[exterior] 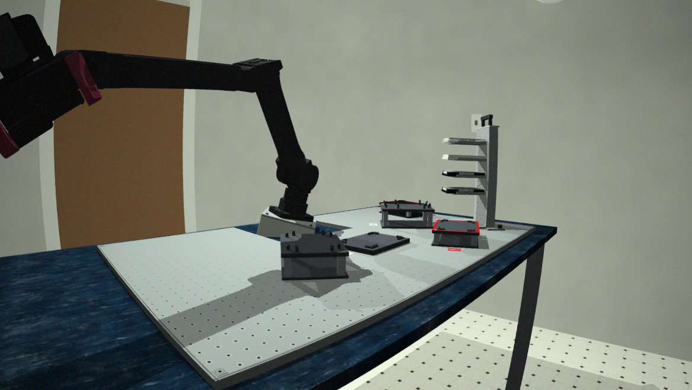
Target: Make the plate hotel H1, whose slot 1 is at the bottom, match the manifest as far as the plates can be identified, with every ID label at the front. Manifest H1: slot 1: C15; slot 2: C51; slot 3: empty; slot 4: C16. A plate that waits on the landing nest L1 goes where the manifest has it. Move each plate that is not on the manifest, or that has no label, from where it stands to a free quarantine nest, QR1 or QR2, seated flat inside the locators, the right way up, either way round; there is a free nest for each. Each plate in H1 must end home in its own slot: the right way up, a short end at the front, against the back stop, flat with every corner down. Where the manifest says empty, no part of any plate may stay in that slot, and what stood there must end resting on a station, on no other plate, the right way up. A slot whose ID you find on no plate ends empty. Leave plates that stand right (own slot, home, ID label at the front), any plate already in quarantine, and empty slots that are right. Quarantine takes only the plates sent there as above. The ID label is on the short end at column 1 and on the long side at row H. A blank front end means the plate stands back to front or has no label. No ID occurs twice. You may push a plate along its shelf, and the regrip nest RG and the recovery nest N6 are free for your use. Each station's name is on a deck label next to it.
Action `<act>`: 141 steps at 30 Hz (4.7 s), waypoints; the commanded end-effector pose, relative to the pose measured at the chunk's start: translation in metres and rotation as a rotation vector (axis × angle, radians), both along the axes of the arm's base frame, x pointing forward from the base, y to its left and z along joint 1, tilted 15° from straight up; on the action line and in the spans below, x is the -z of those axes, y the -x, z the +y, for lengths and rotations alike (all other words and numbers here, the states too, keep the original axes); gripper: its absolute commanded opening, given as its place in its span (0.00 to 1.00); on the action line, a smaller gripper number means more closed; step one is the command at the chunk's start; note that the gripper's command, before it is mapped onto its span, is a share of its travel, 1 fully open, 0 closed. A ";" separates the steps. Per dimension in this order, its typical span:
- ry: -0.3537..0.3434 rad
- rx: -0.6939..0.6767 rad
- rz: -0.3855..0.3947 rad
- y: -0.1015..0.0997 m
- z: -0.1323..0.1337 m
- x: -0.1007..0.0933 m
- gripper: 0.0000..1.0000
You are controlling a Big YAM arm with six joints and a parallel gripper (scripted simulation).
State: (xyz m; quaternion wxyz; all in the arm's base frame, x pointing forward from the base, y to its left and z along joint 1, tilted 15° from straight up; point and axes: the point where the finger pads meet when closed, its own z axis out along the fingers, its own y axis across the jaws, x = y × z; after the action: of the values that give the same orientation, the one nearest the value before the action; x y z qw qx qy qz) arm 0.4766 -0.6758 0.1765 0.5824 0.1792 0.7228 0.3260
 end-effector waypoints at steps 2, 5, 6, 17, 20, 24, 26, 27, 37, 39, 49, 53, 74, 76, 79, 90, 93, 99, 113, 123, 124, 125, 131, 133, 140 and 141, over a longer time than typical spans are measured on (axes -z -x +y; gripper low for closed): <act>0.016 0.002 -0.007 0.001 -0.002 -0.011 1.00; 0.016 0.002 -0.007 0.001 -0.002 -0.011 1.00; 0.016 0.002 -0.007 0.001 -0.002 -0.011 1.00; 0.016 0.002 -0.007 0.001 -0.002 -0.011 1.00; 0.129 -0.012 -0.006 -0.013 0.008 -0.076 0.00; 0.097 -0.013 0.007 -0.018 0.021 -0.056 0.00; 0.076 -0.010 0.013 -0.021 0.025 -0.060 0.00; 0.076 -0.010 0.012 -0.023 0.027 -0.062 0.00; 0.083 0.020 0.007 -0.014 0.023 -0.089 0.00; 0.089 0.020 0.004 -0.014 0.023 -0.090 0.00; 0.073 -0.017 0.062 -0.049 0.067 -0.084 0.00; 0.073 -0.017 0.062 -0.052 0.072 -0.087 0.00; 0.075 -0.027 0.115 -0.070 0.111 -0.101 0.00; 0.075 -0.027 0.114 -0.073 0.117 -0.103 0.00; 0.074 -0.022 0.113 -0.072 0.119 -0.104 0.00; 0.102 -0.044 0.165 -0.080 0.140 -0.109 0.00; 0.081 -0.040 0.170 -0.083 0.149 -0.112 0.00; 0.080 -0.040 0.169 -0.088 0.166 -0.117 0.00; 0.091 -0.055 0.228 -0.093 0.195 -0.123 0.00; 0.154 -0.075 0.261 -0.100 0.217 -0.155 0.00; 0.104 -0.084 0.300 -0.094 0.226 -0.125 0.00; 0.110 -0.083 0.295 -0.095 0.229 -0.127 0.00; 0.105 -0.074 0.287 -0.098 0.246 -0.132 0.00; 0.105 -0.074 0.287 -0.099 0.253 -0.133 0.00; 0.172 -0.096 0.321 -0.102 0.264 -0.163 0.00; 0.172 -0.096 0.320 -0.102 0.268 -0.163 0.00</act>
State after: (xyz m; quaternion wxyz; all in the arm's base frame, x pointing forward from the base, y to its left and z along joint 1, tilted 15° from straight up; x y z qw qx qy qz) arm 0.5745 -0.4199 0.2665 0.4183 0.1945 0.8377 0.2925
